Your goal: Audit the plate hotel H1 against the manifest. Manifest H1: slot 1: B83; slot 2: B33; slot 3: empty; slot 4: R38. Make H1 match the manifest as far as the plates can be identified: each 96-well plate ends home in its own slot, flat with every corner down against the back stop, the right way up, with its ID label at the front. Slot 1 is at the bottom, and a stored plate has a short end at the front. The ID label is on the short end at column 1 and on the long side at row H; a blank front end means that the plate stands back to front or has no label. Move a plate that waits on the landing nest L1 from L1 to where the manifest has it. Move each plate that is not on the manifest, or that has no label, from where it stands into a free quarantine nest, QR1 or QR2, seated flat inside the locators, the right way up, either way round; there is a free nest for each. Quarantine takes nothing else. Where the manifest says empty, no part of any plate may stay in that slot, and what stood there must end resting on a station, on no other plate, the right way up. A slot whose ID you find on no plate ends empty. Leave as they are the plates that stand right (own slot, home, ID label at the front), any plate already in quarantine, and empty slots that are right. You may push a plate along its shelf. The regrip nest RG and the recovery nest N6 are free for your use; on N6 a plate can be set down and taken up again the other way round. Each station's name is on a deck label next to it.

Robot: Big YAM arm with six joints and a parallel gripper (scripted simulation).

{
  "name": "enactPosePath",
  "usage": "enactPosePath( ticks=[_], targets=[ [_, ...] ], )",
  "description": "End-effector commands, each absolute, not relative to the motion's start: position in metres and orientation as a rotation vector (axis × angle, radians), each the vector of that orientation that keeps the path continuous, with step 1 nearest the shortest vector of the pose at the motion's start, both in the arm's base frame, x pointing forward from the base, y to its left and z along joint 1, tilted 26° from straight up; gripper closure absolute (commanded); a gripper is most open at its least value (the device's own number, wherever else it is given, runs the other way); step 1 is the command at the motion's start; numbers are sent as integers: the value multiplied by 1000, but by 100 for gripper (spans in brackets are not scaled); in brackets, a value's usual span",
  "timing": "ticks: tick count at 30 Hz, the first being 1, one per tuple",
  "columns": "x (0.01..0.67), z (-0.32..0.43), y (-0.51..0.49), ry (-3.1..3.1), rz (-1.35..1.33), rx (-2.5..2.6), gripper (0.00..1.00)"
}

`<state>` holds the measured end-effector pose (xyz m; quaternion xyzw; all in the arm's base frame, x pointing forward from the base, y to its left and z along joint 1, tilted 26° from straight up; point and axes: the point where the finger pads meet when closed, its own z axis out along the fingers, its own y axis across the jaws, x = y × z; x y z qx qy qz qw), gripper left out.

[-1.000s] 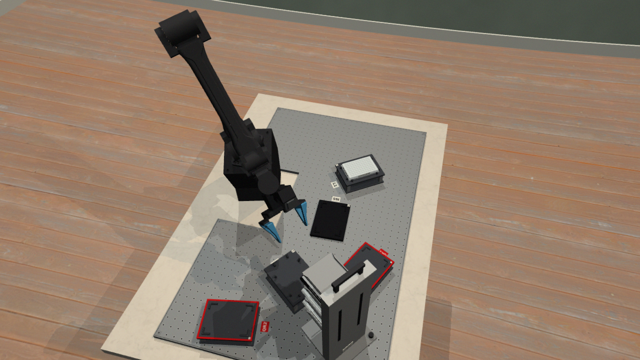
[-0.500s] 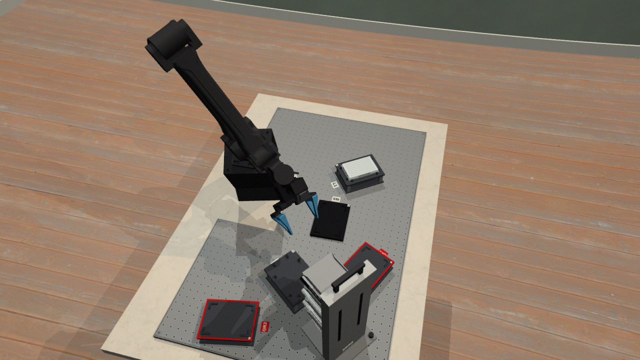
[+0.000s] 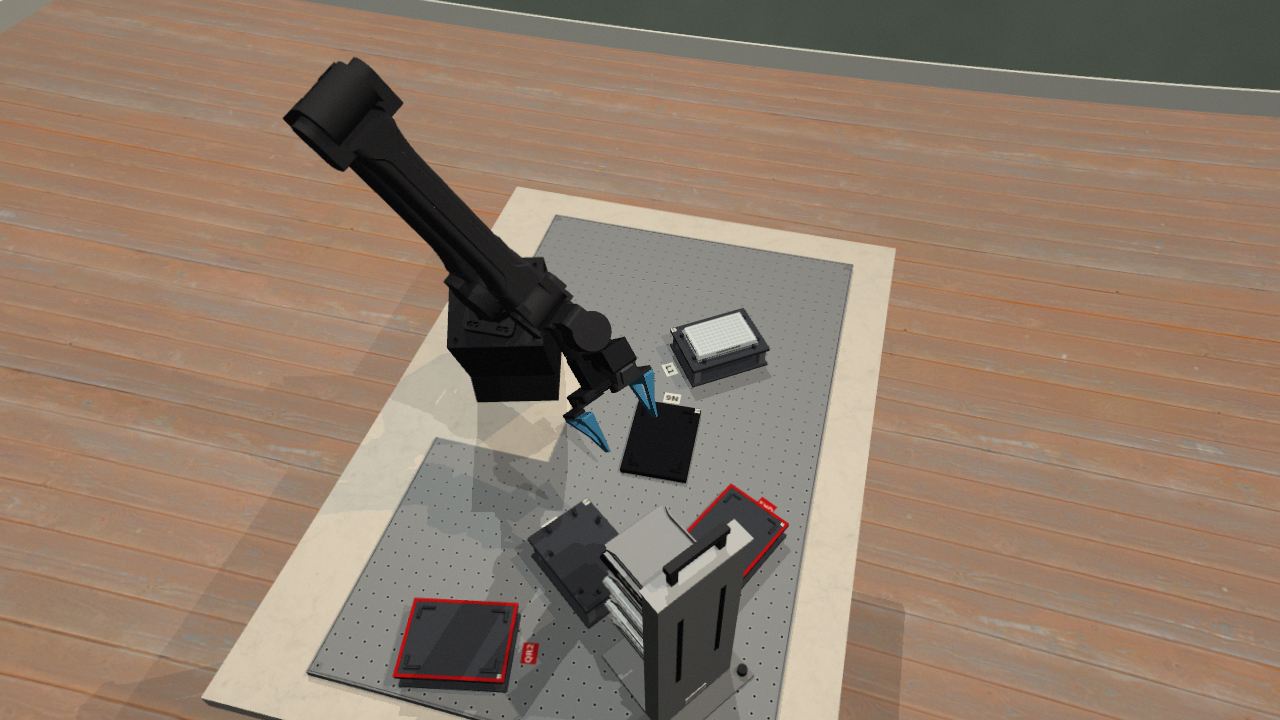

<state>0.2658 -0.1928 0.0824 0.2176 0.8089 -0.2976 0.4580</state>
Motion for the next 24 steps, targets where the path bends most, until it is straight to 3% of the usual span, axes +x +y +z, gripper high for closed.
enactPosePath(
  ticks=[1,24],
  targets=[
    [273,81,-183,2006,-723,462,0],
    [308,63,-125,2131,-609,70,0]
  ],
)
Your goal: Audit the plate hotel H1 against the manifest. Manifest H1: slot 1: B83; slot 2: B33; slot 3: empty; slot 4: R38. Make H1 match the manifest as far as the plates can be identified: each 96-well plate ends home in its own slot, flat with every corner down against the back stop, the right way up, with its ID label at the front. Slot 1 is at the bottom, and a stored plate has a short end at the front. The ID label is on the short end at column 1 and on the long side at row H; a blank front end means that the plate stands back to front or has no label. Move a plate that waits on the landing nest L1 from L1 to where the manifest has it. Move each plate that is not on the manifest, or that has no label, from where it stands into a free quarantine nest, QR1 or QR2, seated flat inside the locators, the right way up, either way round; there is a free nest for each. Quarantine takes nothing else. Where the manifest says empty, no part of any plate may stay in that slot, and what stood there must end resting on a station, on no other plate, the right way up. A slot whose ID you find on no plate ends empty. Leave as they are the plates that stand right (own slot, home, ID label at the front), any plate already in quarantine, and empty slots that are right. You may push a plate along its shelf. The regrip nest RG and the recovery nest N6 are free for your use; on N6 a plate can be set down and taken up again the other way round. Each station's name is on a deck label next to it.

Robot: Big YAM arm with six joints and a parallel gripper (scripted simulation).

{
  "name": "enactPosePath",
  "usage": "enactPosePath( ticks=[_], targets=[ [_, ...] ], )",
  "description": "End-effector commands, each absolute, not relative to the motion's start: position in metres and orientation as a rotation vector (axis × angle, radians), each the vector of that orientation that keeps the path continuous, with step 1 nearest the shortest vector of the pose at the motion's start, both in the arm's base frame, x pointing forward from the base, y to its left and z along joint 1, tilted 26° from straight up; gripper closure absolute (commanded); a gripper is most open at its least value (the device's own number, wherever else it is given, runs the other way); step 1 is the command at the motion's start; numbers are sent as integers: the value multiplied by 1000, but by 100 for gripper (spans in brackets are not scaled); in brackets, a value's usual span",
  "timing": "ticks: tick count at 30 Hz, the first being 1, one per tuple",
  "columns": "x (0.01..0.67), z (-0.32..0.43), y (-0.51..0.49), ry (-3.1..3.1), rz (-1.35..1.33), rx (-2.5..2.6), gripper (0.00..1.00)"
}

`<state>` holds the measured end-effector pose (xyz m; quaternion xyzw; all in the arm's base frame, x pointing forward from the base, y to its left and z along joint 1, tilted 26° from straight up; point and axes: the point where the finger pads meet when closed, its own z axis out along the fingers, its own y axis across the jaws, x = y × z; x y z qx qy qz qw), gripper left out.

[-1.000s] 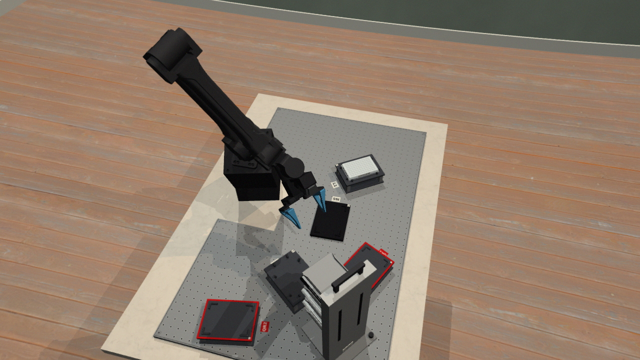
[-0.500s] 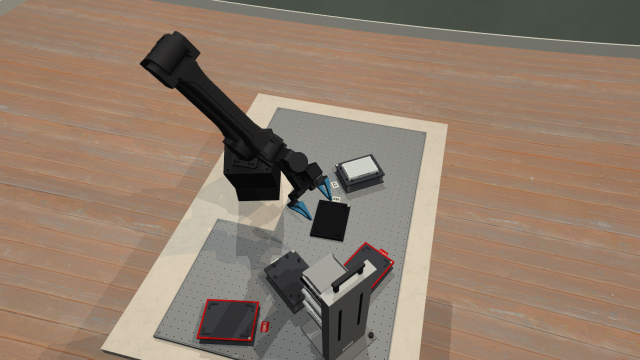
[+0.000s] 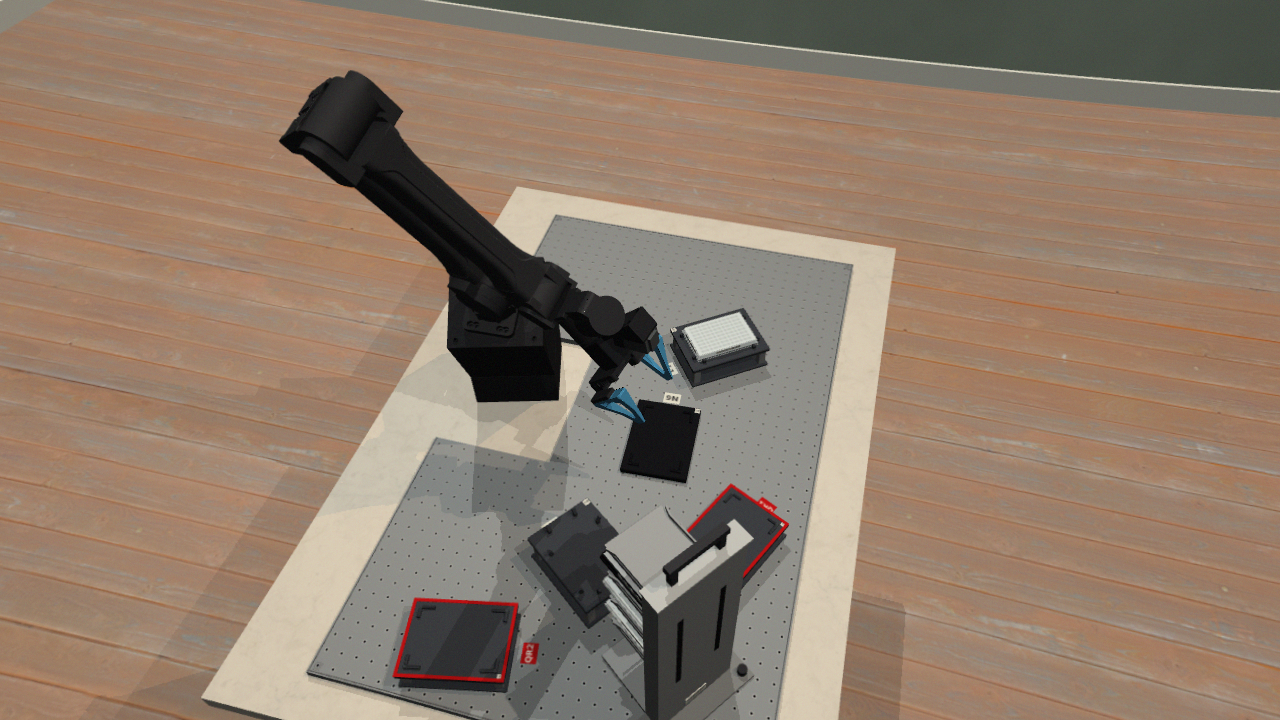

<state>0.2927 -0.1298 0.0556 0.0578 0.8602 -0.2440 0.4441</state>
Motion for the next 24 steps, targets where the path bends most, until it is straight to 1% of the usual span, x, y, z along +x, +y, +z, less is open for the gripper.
enactPosePath(
  ticks=[1,16,18,23,24],
  targets=[
    [308,61,-121,2139,-602,50,0],
    [326,46,-84,2190,-523,-199,0],
    [325,54,-93,2177,-530,-206,0],
    [316,45,-91,2208,-506,-268,0],
    [324,53,-93,2193,-506,-285,0]
  ],
)
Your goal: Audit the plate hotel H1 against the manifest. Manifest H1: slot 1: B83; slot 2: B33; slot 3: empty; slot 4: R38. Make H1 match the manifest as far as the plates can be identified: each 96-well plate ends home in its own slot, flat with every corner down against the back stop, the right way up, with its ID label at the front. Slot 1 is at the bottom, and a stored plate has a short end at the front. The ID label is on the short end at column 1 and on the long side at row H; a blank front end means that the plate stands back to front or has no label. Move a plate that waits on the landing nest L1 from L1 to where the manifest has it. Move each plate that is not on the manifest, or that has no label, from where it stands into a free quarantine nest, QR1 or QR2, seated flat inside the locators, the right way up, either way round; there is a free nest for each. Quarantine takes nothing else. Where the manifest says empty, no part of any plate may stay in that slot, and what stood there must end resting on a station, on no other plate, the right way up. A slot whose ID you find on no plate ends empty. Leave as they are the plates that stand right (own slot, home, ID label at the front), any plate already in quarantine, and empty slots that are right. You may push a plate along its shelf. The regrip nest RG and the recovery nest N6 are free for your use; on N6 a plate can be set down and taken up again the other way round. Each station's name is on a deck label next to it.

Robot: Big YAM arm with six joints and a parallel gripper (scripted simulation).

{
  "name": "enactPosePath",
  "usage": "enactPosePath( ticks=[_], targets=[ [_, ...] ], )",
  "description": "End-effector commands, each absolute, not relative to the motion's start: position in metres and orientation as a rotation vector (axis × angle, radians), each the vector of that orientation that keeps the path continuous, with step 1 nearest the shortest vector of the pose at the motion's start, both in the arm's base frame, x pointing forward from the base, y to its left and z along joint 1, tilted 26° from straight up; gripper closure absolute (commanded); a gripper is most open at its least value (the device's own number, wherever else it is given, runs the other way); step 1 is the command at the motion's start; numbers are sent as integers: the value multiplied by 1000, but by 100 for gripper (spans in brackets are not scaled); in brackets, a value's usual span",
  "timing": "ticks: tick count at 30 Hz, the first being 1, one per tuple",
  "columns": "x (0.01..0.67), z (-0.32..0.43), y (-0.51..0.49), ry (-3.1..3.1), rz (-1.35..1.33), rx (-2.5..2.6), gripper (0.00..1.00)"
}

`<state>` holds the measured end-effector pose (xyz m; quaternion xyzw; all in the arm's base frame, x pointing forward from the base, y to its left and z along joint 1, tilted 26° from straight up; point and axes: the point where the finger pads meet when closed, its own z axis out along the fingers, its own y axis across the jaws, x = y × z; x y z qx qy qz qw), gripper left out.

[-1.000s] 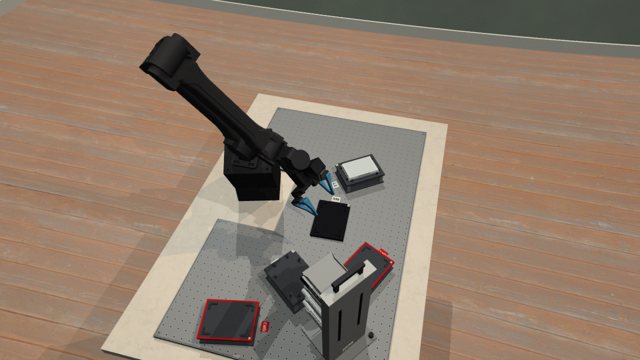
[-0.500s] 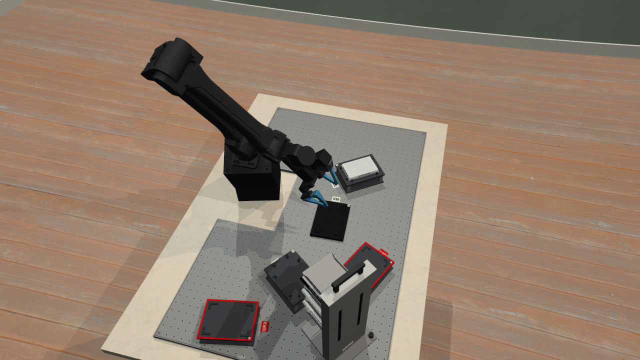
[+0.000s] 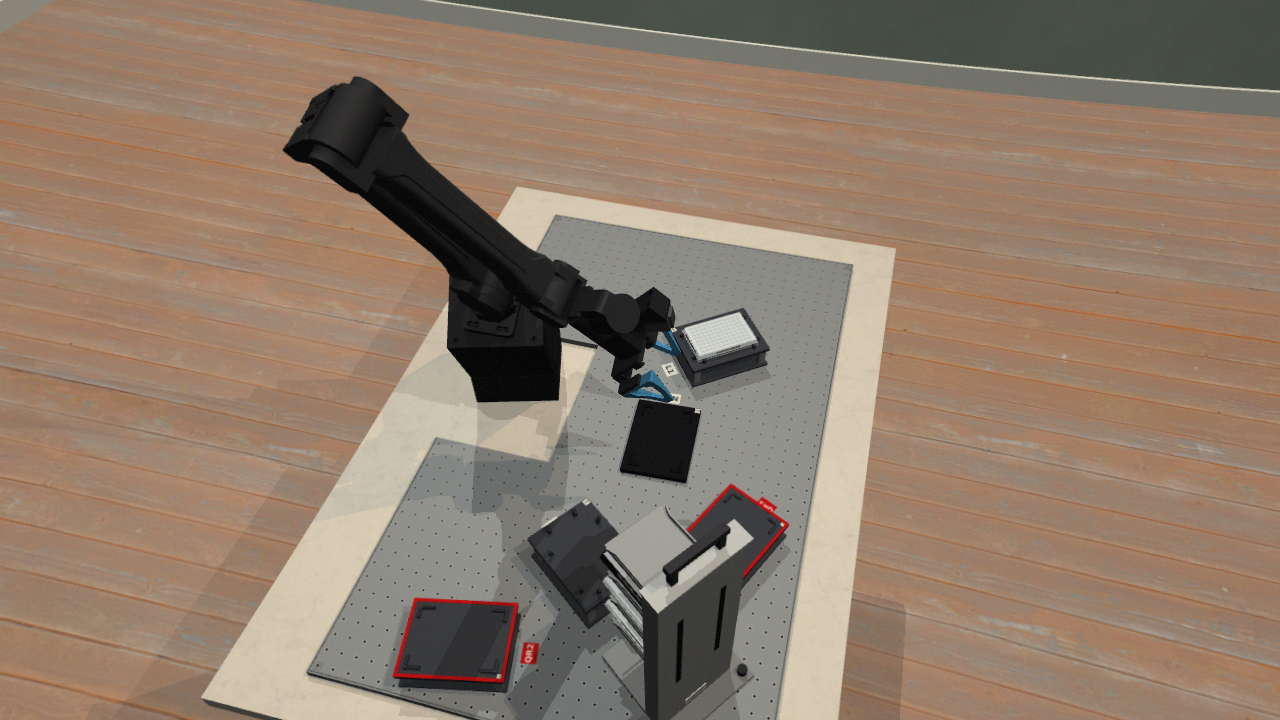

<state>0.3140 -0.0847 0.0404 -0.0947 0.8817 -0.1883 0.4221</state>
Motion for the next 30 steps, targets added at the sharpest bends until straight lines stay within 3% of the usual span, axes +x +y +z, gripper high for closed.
enactPosePath(
  ticks=[1,30],
  targets=[
    [325,55,-93,2192,-501,-304,0],
    [322,48,-95,2250,-305,-838,0]
  ],
)
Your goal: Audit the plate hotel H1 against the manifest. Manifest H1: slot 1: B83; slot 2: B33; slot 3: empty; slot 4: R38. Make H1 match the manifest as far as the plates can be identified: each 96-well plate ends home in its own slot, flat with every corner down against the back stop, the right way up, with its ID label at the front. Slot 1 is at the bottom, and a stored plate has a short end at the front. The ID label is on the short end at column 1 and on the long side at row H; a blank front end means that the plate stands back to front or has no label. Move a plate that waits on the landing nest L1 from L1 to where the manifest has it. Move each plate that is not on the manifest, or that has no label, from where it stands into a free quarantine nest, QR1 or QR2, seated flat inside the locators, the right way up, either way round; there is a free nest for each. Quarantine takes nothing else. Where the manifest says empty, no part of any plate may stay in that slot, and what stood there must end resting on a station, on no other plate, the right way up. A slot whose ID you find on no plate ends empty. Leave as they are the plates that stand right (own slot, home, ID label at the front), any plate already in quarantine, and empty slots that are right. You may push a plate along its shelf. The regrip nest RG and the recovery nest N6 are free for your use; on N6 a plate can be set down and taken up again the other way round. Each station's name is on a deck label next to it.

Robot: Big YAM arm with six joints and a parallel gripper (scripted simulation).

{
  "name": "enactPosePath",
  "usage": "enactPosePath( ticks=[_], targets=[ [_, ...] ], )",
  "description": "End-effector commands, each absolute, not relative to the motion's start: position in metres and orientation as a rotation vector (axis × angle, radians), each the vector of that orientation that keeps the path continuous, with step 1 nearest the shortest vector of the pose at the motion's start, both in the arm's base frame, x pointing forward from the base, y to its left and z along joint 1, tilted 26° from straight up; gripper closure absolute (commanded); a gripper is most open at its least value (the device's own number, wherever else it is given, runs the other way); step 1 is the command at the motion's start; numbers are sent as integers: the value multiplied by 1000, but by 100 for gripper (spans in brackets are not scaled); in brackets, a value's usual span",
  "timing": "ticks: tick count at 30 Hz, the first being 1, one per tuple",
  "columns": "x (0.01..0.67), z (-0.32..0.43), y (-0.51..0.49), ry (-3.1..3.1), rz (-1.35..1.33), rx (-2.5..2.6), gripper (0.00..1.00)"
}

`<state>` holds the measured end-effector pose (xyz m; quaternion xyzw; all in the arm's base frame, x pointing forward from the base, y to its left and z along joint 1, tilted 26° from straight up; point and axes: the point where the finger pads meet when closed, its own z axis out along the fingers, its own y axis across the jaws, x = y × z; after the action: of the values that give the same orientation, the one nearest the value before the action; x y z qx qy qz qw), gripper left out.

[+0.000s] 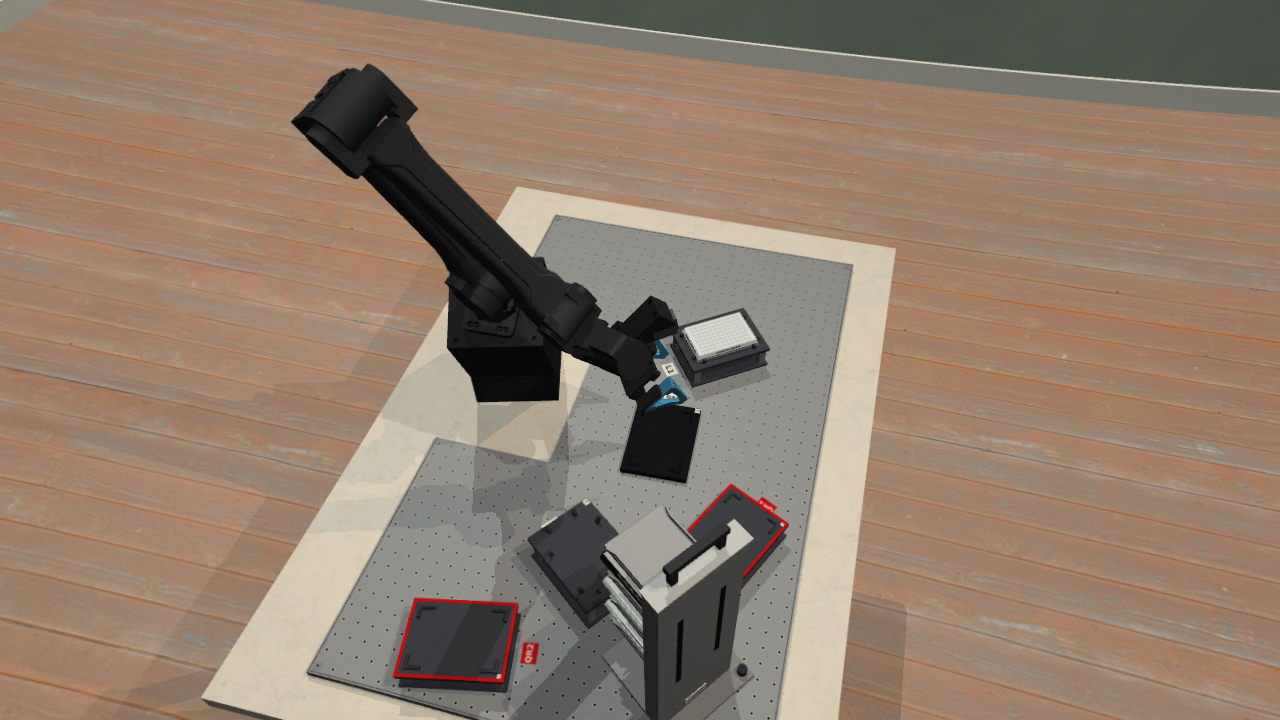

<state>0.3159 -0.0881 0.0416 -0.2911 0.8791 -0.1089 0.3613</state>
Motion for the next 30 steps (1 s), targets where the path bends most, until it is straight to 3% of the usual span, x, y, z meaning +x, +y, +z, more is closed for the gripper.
enactPosePath(
  ticks=[1,30],
  targets=[
    [322,48,-95,2250,-305,-838,0],
    [309,0,-4,2254,-277,-843,0]
  ],
)
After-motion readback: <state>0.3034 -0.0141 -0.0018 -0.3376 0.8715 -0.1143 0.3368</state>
